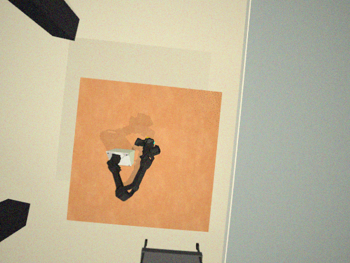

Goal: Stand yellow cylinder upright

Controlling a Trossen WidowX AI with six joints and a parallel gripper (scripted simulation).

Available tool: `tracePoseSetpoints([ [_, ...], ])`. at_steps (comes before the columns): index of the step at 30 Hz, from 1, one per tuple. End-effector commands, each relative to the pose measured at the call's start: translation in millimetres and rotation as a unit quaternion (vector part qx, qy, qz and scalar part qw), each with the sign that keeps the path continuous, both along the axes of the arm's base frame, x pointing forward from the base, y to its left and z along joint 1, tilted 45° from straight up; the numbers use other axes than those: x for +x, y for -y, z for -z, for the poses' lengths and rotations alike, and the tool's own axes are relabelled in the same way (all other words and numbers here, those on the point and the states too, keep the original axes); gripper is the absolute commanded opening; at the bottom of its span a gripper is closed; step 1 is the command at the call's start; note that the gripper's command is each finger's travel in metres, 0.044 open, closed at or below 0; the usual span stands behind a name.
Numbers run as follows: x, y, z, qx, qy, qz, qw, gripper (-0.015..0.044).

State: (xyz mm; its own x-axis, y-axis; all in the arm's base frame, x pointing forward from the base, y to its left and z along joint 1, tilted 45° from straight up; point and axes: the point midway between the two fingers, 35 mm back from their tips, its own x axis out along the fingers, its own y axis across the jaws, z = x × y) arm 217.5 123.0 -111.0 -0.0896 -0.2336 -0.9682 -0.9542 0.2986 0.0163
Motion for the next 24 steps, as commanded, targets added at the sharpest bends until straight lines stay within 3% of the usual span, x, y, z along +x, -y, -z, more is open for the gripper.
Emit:
tracePoseSetpoints([
  [1,-0.5,1.1,0.2,0.016,-0.001,0.000,1.000,0.0105],
  [24,-0.3,2.5,2.9,0.100,0.003,-0.003,0.995,0.0105],
])
